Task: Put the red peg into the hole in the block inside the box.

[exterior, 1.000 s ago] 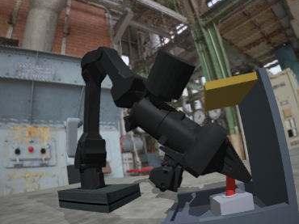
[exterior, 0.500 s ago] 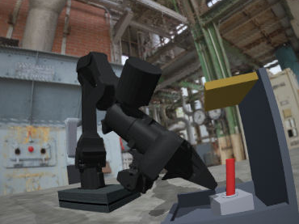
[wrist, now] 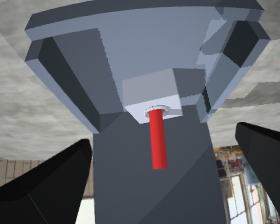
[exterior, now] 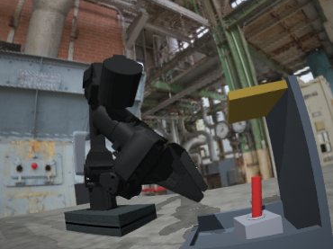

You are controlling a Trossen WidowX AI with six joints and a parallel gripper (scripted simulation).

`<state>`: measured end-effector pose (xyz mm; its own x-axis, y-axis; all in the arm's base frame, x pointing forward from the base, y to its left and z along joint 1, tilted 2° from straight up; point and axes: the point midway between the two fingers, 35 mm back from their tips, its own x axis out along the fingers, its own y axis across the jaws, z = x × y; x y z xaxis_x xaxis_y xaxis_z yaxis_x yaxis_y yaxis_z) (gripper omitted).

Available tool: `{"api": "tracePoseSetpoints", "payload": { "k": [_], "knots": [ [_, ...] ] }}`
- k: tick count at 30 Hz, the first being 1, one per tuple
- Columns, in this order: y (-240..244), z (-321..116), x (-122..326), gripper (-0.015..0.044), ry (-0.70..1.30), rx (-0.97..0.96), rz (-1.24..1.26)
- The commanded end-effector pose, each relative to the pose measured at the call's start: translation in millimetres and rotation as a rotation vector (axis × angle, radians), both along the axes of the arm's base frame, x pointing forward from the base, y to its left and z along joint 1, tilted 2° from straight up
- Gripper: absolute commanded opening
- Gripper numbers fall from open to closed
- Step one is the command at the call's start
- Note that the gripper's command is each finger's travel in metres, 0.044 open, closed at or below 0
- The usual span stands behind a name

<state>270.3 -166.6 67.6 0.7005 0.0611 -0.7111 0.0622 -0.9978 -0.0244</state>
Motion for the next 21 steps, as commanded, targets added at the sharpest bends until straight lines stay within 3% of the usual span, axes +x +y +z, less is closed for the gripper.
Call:
{"api": "tracePoseSetpoints", "payload": {
  "k": [1,12,21],
  "knots": [
    [-3.3,18.2,-9.9,0.044,-0.013,-0.013,0.004],
    [1.7,52.4,-46.2,0.044,-0.016,-0.011,0.002],
    [2.4,54.4,-48.4,0.044,-0.017,-0.011,0.002]
  ]
}}
